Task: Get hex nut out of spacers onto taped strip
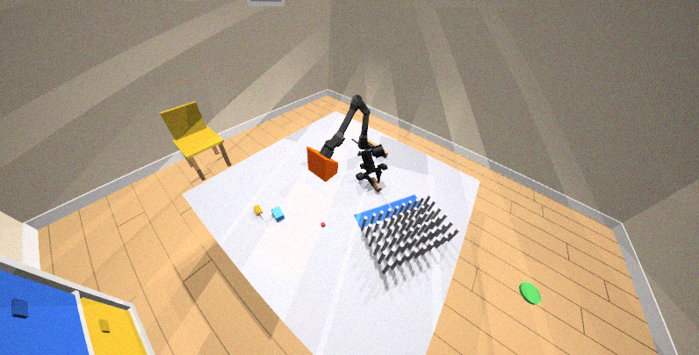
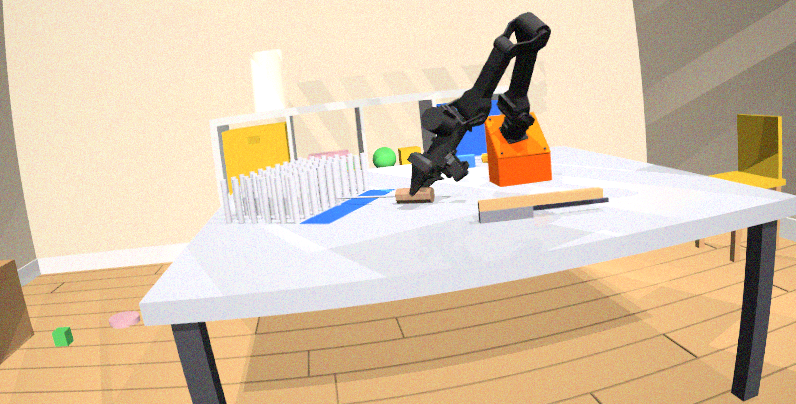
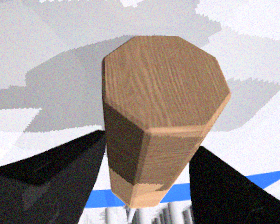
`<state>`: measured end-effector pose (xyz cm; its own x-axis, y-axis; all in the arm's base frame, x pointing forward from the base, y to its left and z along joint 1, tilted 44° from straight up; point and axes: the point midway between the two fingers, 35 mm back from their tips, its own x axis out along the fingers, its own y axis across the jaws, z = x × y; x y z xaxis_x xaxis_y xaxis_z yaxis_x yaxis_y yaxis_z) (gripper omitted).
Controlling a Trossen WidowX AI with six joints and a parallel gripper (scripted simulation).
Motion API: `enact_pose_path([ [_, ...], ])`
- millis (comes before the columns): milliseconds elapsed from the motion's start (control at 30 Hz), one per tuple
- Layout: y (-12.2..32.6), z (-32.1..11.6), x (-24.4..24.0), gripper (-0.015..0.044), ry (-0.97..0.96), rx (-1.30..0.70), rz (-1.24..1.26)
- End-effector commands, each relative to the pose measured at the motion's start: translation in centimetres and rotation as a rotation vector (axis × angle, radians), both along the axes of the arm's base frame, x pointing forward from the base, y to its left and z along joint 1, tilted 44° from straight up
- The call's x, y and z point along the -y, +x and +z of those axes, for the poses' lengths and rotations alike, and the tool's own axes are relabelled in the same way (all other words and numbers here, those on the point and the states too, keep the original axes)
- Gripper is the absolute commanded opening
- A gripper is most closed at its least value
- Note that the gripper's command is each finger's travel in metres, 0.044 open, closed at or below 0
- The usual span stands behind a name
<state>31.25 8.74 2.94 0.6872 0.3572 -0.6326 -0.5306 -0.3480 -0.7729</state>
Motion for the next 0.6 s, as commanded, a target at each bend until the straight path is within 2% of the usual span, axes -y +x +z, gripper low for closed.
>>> enact_pose_path([
  [0,-0.27,0.06,-0.06,0.0000,0.000,-0.002,-0.006],
  [567,-0.86,0.33,-0.39,0.0000,-0.001,-0.002,-0.005],
])
